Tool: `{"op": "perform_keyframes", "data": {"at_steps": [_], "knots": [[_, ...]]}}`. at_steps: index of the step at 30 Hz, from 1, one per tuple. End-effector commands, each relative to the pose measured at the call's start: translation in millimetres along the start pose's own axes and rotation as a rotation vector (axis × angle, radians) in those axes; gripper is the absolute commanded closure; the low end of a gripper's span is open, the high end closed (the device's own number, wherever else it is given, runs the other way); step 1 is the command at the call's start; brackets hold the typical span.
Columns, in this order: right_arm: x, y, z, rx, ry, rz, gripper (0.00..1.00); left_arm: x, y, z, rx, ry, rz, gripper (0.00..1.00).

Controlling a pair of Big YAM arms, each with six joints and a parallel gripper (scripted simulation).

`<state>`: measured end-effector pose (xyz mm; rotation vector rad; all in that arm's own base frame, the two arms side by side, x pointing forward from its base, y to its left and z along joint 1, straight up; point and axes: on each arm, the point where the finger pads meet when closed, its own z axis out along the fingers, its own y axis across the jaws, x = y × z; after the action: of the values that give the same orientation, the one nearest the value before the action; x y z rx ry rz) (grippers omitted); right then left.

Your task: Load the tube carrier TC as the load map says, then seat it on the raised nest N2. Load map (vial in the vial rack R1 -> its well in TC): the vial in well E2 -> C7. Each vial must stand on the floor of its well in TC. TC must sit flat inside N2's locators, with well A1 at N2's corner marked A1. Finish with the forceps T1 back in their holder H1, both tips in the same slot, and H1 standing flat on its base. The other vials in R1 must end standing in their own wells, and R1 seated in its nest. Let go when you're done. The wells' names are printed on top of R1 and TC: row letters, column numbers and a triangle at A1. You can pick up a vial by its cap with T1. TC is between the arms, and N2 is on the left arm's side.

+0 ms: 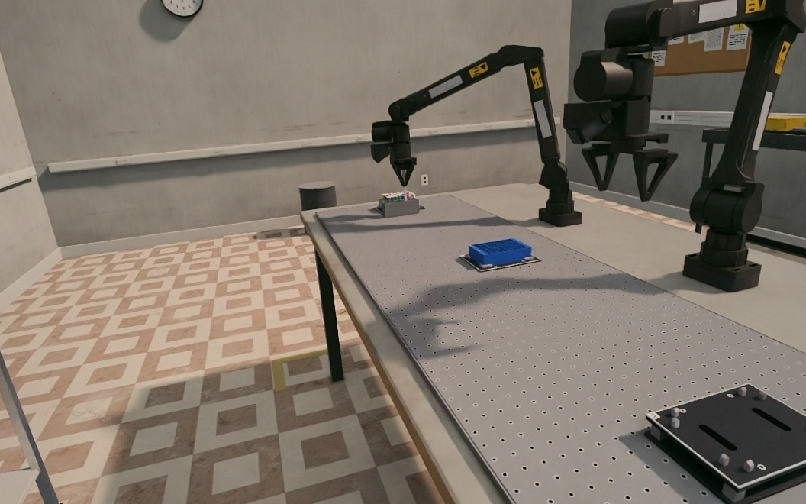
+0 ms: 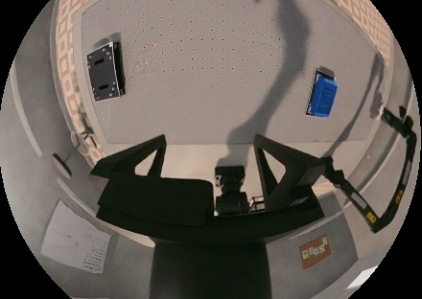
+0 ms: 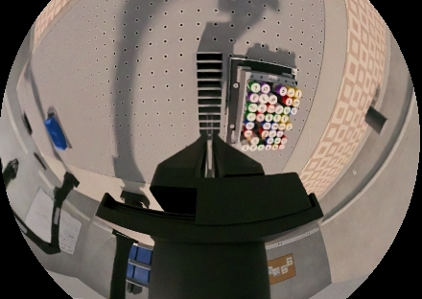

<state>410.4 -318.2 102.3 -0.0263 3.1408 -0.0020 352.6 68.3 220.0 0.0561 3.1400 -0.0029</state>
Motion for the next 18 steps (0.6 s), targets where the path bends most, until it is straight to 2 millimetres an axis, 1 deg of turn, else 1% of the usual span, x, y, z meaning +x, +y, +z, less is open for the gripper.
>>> {"op": "perform_keyframes", "data": {"at_steps": [1, 5, 6, 12, 16, 18], "knots": [[-11, -13, -33, 0.040, -0.051, -0.002, 0.93, -8, 3, -14, -0.010, -0.034, -0.006, 0.00], [-12, -14, -34, 0.039, -0.050, -0.002, 0.93, -8, 3, -14, -0.010, -0.034, -0.006, 0.00], [-12, -14, -27, 0.030, -0.039, -0.002, 0.93, -8, 3, -14, -0.010, -0.034, -0.006, 0.00], [-12, -14, -42, 0.043, -0.055, -0.002, 0.93, -8, 3, -14, -0.010, -0.034, -0.006, 0.00], [-12, -14, -39, 0.035, -0.045, -0.002, 0.93, -8, 3, -14, -0.010, -0.034, -0.006, 0.00], [-12, -14, -42, 0.037, -0.048, -0.002, 0.93, -8, 3, -14, -0.010, -0.034, -0.006, 0.00]]}}
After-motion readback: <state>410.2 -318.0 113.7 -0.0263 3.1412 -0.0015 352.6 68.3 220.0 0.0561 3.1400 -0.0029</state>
